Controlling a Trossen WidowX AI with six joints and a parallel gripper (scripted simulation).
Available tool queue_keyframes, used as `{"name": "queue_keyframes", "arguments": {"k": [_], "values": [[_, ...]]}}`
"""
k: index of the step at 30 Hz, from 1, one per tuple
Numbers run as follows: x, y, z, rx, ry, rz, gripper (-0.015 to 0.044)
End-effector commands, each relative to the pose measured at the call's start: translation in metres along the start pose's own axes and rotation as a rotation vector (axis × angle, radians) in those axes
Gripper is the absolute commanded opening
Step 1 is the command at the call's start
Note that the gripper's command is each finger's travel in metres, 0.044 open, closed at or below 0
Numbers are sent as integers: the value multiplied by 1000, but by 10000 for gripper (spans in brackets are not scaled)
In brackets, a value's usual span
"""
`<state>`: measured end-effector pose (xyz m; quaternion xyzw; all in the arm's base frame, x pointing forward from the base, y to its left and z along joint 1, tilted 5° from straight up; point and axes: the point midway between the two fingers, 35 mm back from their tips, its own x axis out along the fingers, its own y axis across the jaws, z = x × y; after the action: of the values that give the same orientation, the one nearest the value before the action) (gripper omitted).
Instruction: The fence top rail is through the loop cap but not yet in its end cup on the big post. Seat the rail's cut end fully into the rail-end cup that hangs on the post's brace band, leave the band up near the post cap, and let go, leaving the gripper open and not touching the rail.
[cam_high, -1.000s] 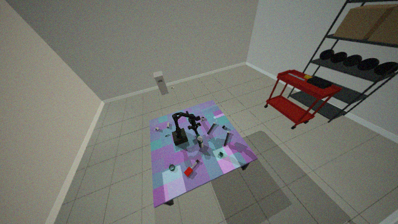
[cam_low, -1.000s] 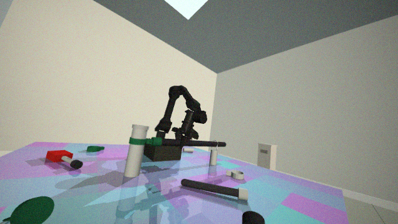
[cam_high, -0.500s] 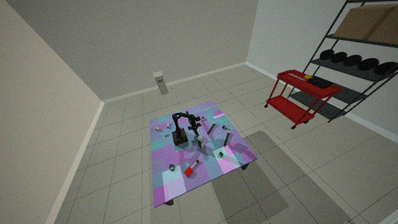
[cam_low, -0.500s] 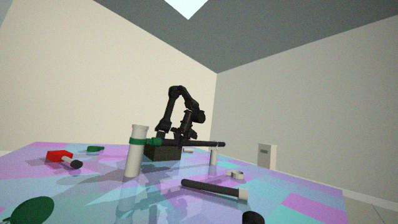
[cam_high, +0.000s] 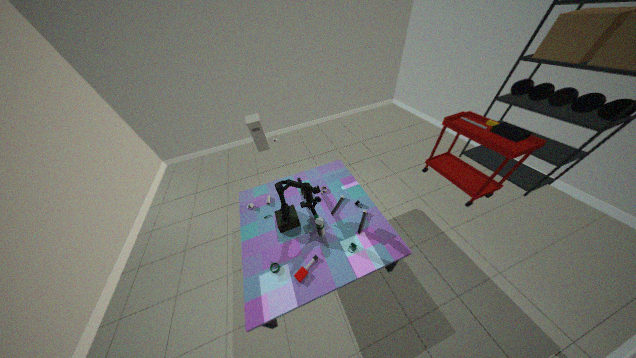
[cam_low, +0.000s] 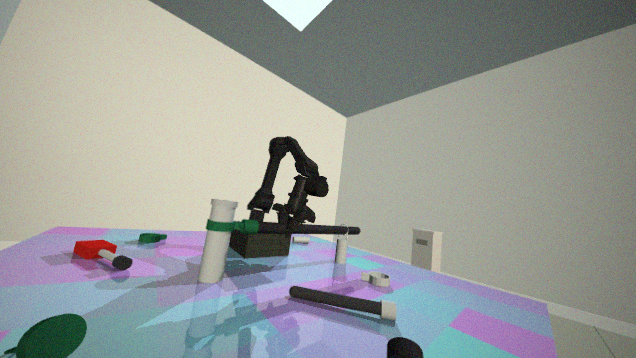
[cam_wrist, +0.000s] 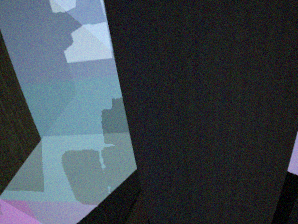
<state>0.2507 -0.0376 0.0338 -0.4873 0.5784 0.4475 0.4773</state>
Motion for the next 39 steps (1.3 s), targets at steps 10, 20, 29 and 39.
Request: {"name": "queue_keyframes", "arguments": {"k": [10,20,29,39], "values": [[-35,0,22,0,-2,0,440],[-72,3,28,-8,1,-2,440],[-92,6,27,-8,1,-2,440],[-92,6,27,-8,1,-2,440]]}}
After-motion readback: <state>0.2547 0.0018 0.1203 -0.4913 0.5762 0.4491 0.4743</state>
